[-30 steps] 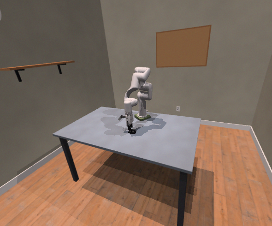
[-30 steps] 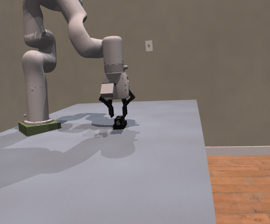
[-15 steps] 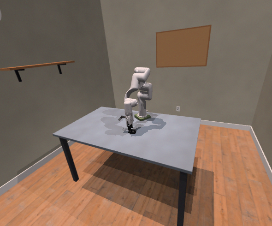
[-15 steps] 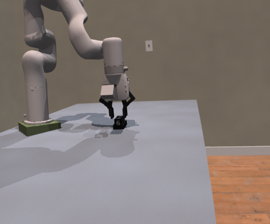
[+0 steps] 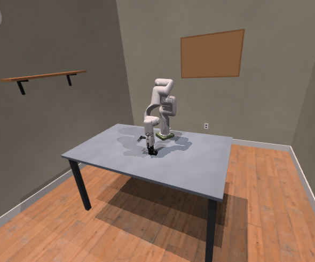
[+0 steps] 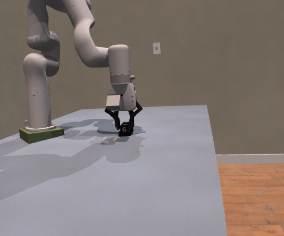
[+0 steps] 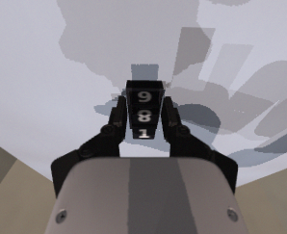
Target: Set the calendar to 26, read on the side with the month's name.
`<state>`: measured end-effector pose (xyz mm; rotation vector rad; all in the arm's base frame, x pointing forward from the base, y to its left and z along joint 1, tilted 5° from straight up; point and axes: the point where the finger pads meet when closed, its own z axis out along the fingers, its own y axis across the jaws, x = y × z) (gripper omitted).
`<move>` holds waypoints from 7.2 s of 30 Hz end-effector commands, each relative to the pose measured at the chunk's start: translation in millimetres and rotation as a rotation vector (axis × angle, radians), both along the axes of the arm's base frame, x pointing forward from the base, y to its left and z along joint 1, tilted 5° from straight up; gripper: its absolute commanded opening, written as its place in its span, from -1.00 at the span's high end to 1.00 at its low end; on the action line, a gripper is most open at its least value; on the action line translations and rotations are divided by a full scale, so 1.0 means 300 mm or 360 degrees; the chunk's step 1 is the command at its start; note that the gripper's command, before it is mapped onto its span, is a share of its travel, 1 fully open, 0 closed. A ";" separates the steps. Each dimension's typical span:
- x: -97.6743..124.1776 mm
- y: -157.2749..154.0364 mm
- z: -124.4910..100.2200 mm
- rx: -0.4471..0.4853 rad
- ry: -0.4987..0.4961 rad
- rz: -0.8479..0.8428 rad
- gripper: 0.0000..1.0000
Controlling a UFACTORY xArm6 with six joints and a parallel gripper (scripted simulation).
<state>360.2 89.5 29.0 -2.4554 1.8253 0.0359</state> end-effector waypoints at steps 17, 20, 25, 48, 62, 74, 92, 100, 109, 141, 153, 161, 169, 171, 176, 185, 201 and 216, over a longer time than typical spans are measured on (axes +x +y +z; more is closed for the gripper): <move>0.006 0.002 -0.007 0.0002 -0.0006 0.0000 0.05; 0.006 0.002 -0.007 0.0002 -0.0006 0.0000 0.05; 0.006 0.002 -0.007 0.0002 -0.0006 0.0000 0.05; 0.006 0.002 -0.007 0.0002 -0.0006 0.0000 0.47; 0.006 0.002 -0.007 0.0002 -0.0006 0.0000 0.47; 0.005 0.002 -0.001 0.0002 -0.0006 0.0000 0.47; -0.005 -0.023 0.304 0.0002 -0.0006 0.0000 0.47; -0.006 -0.025 0.326 0.0002 -0.0006 0.0000 0.47; -0.003 -0.031 0.325 0.0003 -0.0002 -0.0053 0.47; 0.050 -0.183 0.297 0.0045 0.0105 -0.1378 0.47; 0.063 -0.239 0.287 0.0060 0.0143 -0.1839 0.47; 0.071 -0.277 0.280 0.0071 0.0169 -0.2157 0.47; 0.077 -0.312 0.274 0.0080 0.0191 -0.2438 0.47; 0.078 -0.318 0.273 0.0081 0.0195 -0.2483 0.47; 0.078 -0.319 0.273 0.0082 0.0196 -0.2490 0.47; 0.078 -0.319 0.273 0.0082 0.0196 -0.2490 0.47; 0.082 -0.309 0.163 0.0081 0.0196 -0.2491 0.47; 0.089 -0.292 -0.029 0.0081 0.0196 -0.2491 0.47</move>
